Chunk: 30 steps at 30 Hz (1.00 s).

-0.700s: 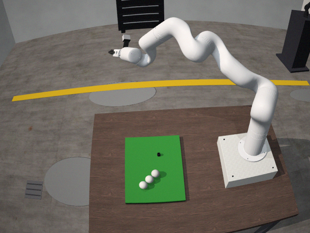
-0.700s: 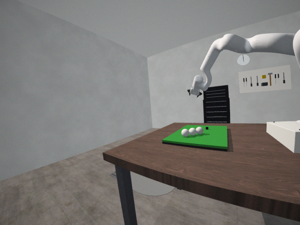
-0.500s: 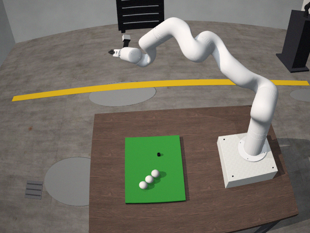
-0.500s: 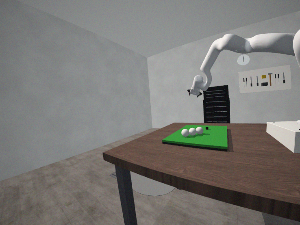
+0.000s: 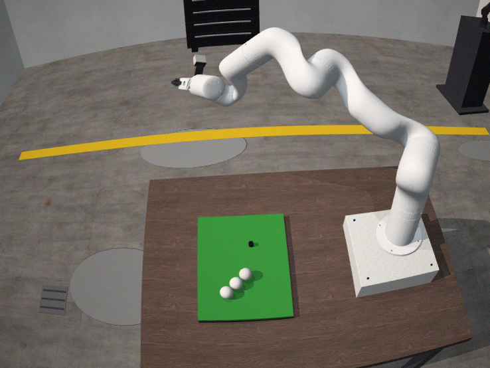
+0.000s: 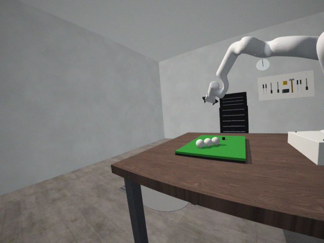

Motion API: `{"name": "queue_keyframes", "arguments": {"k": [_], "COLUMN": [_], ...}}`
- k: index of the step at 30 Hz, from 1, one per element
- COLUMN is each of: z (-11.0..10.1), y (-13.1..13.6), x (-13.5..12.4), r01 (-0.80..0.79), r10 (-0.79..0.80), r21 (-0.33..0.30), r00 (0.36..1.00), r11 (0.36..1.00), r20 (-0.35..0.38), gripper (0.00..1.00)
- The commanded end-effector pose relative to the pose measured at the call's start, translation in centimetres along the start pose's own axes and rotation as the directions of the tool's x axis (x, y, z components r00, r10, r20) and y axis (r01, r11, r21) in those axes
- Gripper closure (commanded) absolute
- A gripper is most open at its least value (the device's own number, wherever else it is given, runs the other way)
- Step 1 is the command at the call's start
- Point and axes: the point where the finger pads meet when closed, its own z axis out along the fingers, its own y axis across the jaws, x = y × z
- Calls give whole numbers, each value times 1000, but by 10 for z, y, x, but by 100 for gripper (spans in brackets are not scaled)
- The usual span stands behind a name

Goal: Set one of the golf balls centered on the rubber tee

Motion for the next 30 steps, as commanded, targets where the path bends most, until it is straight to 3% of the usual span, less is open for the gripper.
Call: {"name": "queue_keyframes", "arguments": {"k": [1,6,11,13,14,18,23,28,30], "z": [-5,-37,-89,-89,-118,-156,-215,-277,-277], "y": [-4,-21,-38,-38,-46,-47,-46,-38,-38], "x": [-7,-57,-129,-129,-164,-206,-259,-307,-307], "r01": [-14,-89,-209,-209,-232,-297,-326,-326,-326], "r10": [14,93,242,242,278,420,545,657,657], "r21": [-4,-44,-155,-155,-188,-342,-489,-630,-630], "r00": [1000,991,939,939,920,824,726,635,635], "r11": [1000,995,966,966,954,891,809,705,705], "r20": [12,95,244,244,276,380,419,406,406], "gripper": [0,0,0,0,0,0,0,0,0]}}
